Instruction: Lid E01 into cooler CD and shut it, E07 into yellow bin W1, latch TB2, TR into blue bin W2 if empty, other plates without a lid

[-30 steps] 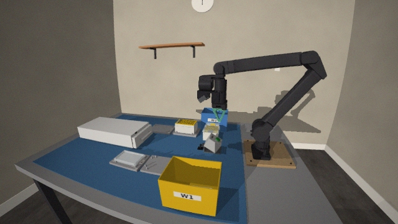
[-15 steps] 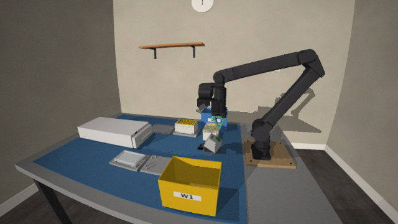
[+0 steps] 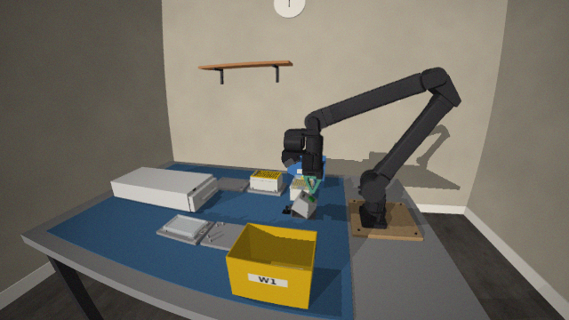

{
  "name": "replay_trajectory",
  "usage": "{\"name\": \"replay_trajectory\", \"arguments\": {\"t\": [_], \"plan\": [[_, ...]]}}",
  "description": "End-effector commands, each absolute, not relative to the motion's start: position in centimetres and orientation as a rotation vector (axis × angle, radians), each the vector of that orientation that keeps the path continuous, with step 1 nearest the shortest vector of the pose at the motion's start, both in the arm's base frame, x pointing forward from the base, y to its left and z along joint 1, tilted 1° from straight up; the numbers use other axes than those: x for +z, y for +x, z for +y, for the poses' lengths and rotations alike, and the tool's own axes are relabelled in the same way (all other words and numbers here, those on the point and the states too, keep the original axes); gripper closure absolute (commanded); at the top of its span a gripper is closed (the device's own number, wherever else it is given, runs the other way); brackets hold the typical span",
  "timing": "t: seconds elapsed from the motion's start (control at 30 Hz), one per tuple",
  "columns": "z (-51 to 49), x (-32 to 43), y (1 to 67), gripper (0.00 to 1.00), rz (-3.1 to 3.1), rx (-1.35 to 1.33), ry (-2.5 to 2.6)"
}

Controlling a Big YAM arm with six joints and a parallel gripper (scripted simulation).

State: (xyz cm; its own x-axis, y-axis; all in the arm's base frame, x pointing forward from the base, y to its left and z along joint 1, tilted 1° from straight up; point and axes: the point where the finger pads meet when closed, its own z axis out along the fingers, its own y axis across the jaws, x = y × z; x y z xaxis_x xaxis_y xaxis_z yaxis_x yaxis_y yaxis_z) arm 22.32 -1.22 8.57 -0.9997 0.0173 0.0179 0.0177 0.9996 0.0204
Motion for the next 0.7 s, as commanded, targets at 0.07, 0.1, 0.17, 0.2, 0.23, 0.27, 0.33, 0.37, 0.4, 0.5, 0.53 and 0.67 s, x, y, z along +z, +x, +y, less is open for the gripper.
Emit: {"name": "replay_trajectory", "arguments": {"t": [0.07,0.1,0.17,0.2,0.23,0.27,0.33,0.37,0.4,0.5,0.53,0.67], "plan": [[-1.1,8.2,23.1,1.0,-3.147,-0.026,-0.014],[-1.3,10.8,25.4,1.0,-3.229,-0.019,-0.013],[-1.3,10.8,25.4,1.0,-3.228,-0.019,-0.013],[-1.3,9.5,24.0,1.0,-3.176,-0.026,-0.024],[-1.3,9.5,24.0,1.0,-3.176,-0.026,-0.024],[-1.3,9.5,24.0,1.0,-3.176,-0.026,-0.024],[-1.3,9.5,24.0,1.0,-3.176,-0.026,-0.024],[-1.3,9.5,24.0,1.0,-3.176,-0.026,-0.024],[-1.1,8.3,23.2,1.0,-3.153,-0.025,-0.014],[-1.1,7.9,23.1,1.0,-3.147,-0.026,-0.014],[-1.1,7.9,23.2,1.0,-3.149,-0.026,-0.015],[-1.2,8.4,23.6,1.0,-3.17,-0.024,-0.016]]}}
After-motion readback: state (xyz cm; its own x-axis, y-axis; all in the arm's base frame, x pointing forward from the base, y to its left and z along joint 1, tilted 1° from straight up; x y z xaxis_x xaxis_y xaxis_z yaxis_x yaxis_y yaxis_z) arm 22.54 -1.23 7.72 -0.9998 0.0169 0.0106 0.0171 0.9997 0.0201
